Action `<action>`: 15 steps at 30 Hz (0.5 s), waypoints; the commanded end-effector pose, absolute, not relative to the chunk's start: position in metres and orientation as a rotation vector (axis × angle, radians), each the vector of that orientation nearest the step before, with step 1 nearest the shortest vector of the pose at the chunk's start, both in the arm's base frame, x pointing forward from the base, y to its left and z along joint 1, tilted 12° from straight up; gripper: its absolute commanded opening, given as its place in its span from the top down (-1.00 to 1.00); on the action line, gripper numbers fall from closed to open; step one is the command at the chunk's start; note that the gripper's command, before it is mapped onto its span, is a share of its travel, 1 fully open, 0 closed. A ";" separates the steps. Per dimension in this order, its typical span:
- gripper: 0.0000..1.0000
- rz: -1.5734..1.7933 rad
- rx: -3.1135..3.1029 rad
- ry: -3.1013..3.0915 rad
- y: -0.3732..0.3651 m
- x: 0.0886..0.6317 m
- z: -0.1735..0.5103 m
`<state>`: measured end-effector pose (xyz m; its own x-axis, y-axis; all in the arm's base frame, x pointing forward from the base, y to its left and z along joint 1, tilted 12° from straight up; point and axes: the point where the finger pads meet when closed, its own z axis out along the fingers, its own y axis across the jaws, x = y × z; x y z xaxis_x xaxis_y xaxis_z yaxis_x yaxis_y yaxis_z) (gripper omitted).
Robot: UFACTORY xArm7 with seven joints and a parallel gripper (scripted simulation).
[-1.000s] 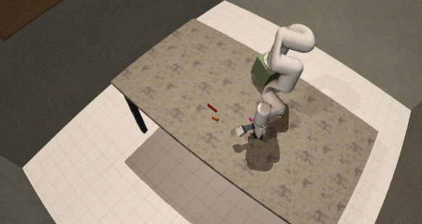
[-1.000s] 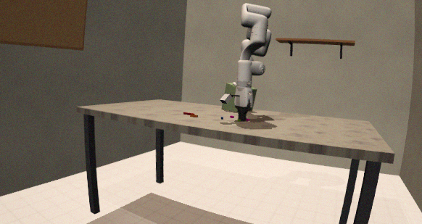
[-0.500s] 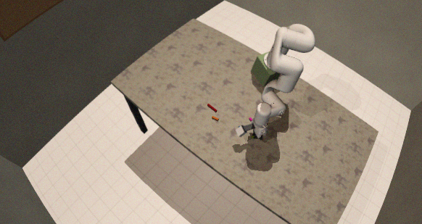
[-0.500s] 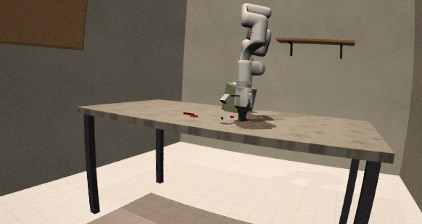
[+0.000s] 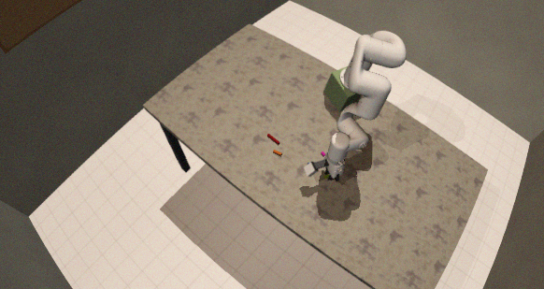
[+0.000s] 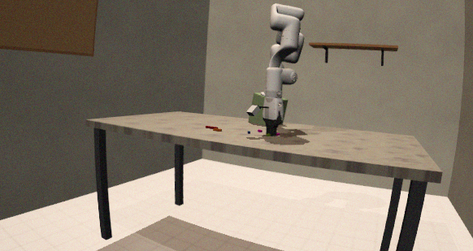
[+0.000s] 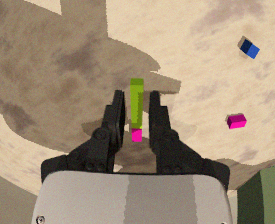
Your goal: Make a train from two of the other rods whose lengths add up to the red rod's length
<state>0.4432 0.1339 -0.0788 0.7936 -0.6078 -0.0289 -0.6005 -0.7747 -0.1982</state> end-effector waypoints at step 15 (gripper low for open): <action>0.51 -0.059 -2.784 0.949 0.132 0.444 -0.067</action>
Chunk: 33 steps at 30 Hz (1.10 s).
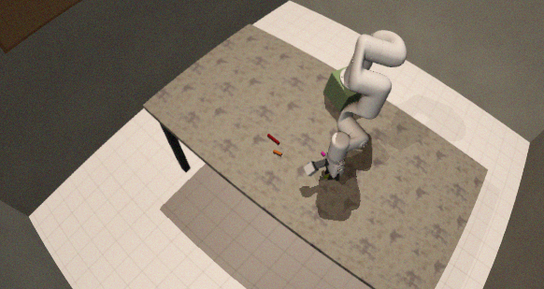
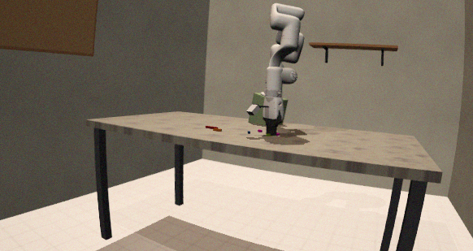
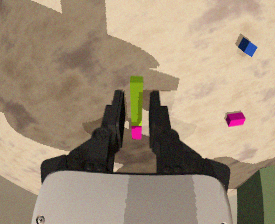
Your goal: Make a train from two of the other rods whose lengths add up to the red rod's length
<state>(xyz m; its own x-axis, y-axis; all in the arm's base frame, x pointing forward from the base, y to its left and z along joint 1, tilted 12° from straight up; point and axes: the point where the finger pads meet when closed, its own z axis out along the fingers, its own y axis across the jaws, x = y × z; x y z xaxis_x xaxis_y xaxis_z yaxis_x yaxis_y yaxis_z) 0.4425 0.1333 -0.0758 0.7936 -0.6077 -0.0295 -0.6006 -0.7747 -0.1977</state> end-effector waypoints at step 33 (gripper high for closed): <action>-1.00 -0.059 -2.784 0.949 0.118 0.436 0.011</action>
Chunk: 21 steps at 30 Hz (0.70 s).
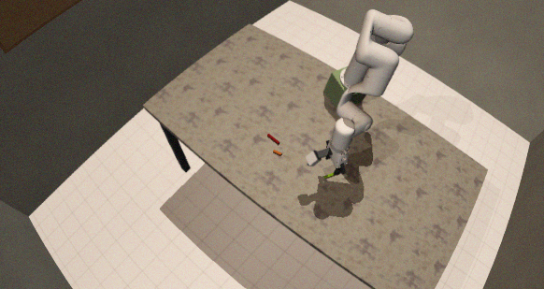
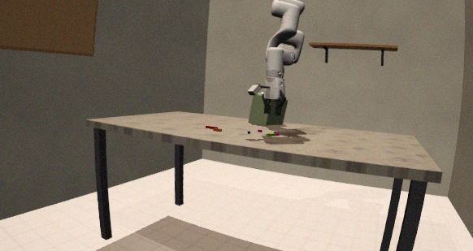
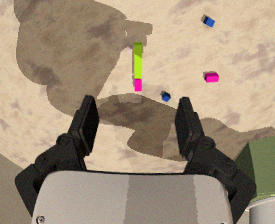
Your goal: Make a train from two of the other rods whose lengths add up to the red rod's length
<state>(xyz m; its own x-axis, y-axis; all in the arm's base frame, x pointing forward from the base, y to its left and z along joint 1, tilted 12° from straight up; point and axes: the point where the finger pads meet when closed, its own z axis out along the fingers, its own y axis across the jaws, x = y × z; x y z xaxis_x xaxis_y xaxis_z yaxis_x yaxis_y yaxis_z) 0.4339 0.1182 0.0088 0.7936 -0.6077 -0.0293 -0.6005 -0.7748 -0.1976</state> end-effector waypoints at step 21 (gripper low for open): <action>-1.00 -0.059 -2.784 0.949 0.116 0.434 0.020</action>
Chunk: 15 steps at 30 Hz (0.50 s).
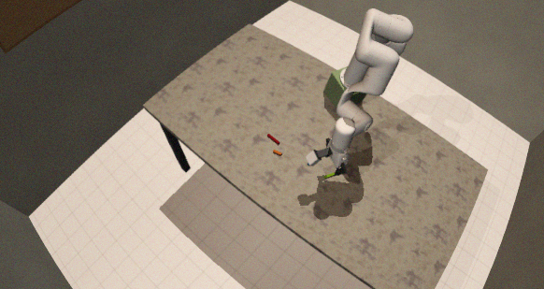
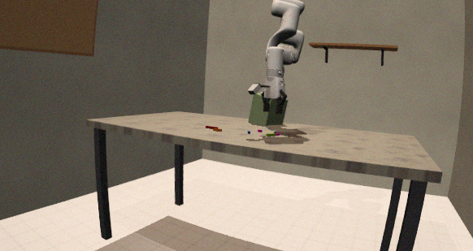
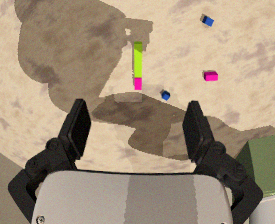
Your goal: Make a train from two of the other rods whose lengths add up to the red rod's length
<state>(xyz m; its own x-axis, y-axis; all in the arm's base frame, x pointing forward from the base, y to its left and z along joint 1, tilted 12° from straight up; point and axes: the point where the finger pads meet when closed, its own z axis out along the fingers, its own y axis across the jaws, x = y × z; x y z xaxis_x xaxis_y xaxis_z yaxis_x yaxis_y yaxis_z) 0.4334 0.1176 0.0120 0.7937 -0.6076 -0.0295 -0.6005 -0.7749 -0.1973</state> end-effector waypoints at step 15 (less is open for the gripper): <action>-1.00 -0.059 -2.784 0.949 0.106 0.428 0.081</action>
